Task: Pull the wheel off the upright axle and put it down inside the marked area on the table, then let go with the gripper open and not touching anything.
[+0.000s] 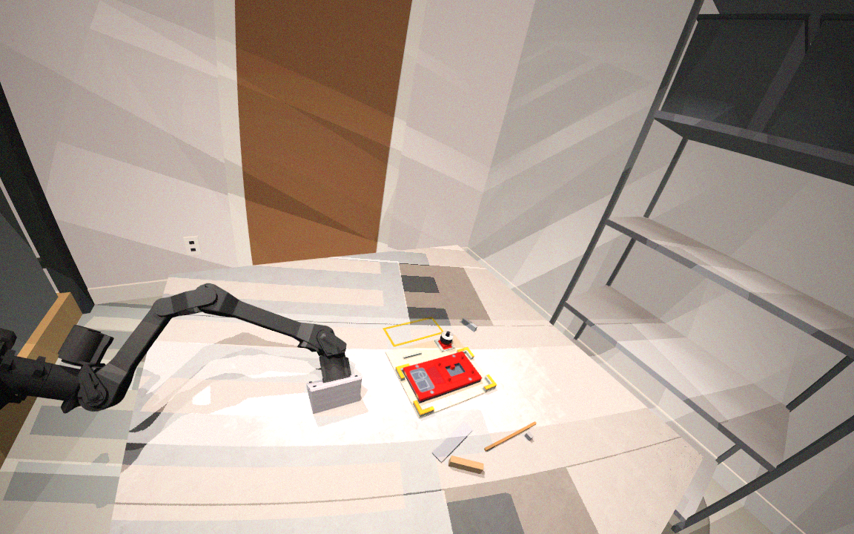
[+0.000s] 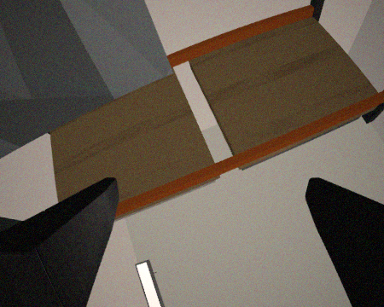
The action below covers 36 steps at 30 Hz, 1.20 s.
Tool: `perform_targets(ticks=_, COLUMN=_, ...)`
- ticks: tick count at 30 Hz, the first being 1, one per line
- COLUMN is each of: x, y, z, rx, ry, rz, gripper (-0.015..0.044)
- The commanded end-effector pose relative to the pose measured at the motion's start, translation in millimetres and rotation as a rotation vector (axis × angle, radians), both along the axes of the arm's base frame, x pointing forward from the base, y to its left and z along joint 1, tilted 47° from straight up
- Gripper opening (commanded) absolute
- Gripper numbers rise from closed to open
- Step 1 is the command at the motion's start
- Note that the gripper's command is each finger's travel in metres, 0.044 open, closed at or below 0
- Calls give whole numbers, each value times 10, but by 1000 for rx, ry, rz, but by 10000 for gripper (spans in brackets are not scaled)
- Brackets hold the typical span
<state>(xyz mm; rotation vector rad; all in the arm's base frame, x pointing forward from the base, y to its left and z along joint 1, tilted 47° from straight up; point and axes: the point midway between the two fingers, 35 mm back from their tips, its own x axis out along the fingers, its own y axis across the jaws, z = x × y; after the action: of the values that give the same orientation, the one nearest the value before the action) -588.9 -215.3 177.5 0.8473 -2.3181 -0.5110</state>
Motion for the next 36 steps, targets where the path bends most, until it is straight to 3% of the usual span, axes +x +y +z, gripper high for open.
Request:
perform_targets(ticks=1, x=5, y=-21, z=-2, rx=2, ry=-2, rz=2, gripper=374)
perform_targets(ticks=4, x=78, y=-308, z=-35, rx=32, ry=-24, rz=38, gripper=300)
perform_targets(ticks=21, x=1189, y=-2270, z=-282, rx=284, ry=-109, rz=337, gripper=300)
perform_targets(ticks=36, x=2589, y=-3328, z=-425, rx=444, ry=-120, rz=604, gripper=300)
